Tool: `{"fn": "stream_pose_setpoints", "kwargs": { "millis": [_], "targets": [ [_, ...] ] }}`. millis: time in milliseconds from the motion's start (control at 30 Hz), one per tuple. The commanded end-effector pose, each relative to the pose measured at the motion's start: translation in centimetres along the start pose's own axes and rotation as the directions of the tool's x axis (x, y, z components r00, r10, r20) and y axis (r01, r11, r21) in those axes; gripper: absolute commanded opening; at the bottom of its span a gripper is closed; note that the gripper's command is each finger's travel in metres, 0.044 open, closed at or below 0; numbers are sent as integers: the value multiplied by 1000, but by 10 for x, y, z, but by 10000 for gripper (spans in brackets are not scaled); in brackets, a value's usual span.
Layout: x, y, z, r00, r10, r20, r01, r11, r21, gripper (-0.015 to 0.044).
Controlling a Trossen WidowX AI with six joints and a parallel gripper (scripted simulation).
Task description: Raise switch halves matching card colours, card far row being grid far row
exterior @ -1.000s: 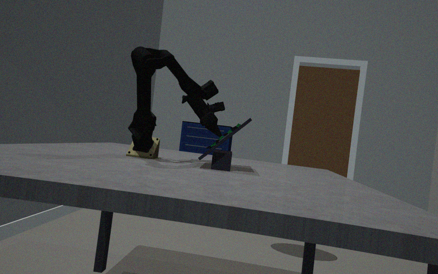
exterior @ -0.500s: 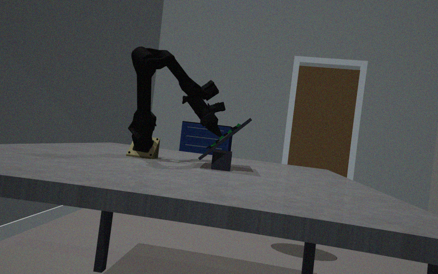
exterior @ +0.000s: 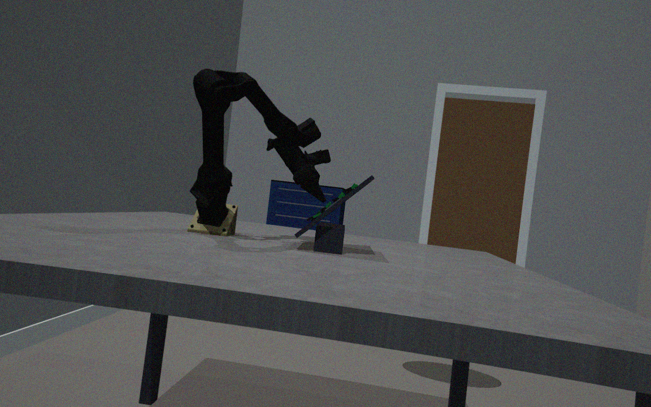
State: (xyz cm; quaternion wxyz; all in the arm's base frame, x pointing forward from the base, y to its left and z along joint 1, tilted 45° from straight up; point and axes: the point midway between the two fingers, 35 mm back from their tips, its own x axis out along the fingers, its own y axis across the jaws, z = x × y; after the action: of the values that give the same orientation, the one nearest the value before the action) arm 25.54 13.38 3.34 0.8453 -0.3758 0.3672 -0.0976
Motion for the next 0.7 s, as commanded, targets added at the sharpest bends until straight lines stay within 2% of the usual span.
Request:
{"fn": "stream_pose_setpoints", "kwargs": {
  "millis": [0, 233, 433, 667],
  "targets": [
    [-41, 1, 3, 999, 8, 34, -8, 1000, 5, 0],
    [-50, -2, 2, 999, 6, 38, -6, 1000, 2, 0],
    [-56, -51, 12, 999, 4, 38, -4, 1000, 0, 0],
    [-57, -52, 12, 999, 4, 38, -4, 1000, 0, 0]
  ]
}}
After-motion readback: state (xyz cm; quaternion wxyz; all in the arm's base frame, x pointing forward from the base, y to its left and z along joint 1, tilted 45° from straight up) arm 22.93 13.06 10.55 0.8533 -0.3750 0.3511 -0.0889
